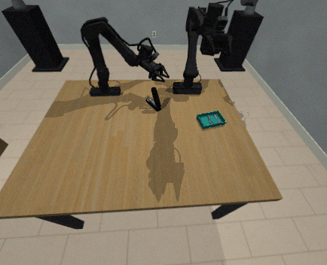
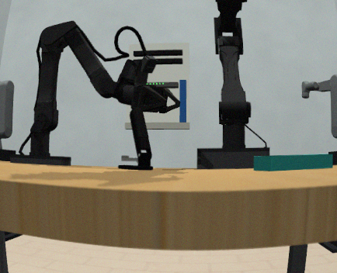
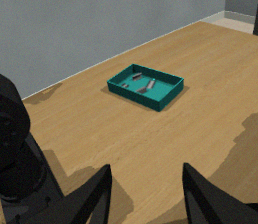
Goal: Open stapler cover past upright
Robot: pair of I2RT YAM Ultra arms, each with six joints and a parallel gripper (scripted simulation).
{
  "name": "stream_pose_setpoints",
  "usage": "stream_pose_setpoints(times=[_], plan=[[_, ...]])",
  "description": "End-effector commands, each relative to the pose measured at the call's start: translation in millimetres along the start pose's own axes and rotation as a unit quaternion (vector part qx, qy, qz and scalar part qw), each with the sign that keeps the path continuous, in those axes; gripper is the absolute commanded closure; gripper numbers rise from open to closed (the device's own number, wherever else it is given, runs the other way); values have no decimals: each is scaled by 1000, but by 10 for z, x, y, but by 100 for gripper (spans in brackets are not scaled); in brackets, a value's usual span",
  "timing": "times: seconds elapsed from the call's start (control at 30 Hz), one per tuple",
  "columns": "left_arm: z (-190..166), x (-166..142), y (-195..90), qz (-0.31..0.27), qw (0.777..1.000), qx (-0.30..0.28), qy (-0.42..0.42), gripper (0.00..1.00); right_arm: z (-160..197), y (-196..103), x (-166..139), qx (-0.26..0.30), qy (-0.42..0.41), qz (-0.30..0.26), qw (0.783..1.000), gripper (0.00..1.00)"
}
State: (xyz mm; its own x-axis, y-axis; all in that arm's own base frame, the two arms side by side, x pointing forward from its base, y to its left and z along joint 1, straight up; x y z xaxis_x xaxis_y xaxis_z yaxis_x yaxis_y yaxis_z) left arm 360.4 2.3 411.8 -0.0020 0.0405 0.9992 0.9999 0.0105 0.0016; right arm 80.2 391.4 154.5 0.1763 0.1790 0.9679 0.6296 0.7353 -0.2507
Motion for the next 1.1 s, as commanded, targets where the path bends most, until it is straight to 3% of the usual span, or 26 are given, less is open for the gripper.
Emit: stream_pose_setpoints(times=[0.0,0.2,0.37,0.73,1.07], plan=[[2,-7,5,-5,1000,-3,3,43,-108,-365,-174,-28,-20,-22,999,50],[2,-7,5,-5,1000,-3,3,43,-561,-503,-322,-110,19,-30,993,50],[2,-7,5,-5,1000,-3,3,43,-787,-539,-436,-145,12,-23,989,50],[2,-7,5,-5,1000,-3,3,43,-754,-618,-448,-129,9,-19,991,50],[2,-7,5,-5,1000,-3,3,43,-845,-494,-513,-132,4,-16,991,50]])
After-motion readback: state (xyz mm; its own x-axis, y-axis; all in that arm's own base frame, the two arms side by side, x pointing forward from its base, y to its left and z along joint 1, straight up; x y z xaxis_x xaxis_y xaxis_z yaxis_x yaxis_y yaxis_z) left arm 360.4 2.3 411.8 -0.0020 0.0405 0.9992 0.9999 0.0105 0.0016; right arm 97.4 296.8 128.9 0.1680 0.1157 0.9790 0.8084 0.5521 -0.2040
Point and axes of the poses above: on each arm, the point where the finger pads meet when closed, its own y axis out along the fingers, its own z axis across the jaws, x = y × z, the point moved 2 cm from there along -y, back along the fingers, and after that the axes turned 2 degrees about -y, right-handed, at the moved point
